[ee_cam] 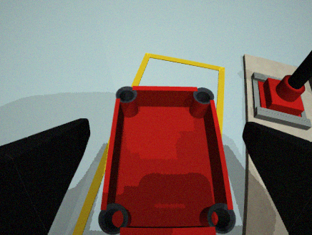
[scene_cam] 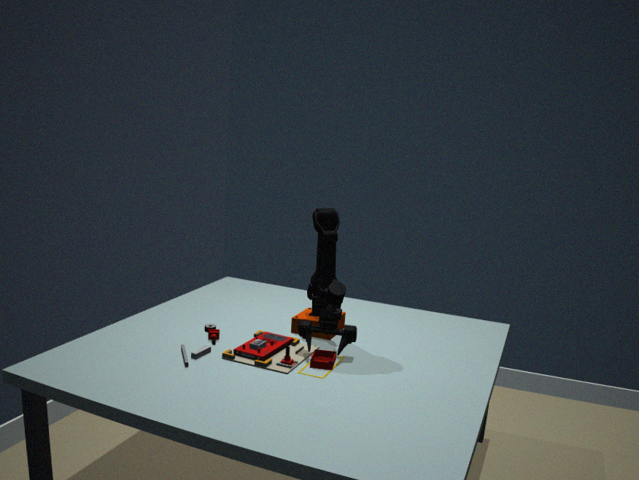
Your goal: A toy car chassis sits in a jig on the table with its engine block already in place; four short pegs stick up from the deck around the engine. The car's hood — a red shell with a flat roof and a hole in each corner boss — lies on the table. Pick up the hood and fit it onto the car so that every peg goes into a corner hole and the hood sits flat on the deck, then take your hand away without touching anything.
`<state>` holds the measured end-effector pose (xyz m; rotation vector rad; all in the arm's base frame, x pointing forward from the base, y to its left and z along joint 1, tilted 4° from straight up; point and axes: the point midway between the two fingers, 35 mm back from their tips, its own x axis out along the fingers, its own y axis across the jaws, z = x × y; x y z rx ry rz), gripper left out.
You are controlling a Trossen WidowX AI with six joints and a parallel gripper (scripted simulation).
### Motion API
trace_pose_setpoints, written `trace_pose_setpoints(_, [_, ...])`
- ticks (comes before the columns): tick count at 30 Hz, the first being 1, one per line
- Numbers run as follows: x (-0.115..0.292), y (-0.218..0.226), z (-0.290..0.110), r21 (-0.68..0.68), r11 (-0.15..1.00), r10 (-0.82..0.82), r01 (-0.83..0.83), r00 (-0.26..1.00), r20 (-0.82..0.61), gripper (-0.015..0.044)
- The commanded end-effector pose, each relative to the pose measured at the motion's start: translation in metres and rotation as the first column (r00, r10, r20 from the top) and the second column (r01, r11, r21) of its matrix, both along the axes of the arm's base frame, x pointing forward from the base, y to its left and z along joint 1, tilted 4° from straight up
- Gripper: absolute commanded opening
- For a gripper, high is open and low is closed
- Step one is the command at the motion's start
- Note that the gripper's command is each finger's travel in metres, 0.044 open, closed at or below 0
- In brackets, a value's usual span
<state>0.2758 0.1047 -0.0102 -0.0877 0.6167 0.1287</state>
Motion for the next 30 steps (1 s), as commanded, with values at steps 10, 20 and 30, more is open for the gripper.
trace_pose_setpoints(10, [-0.001,0.000,-0.007,-0.006,1.000,0.005,-0.005,1.000,-0.005,0.0440])
trace_pose_setpoints(20, [-0.001,-0.001,-0.012,-0.006,1.000,0.005,-0.005,1.000,-0.006,0.0440])
trace_pose_setpoints(30, [-0.001,-0.001,-0.017,-0.006,1.000,0.005,-0.005,1.000,-0.006,0.0440])
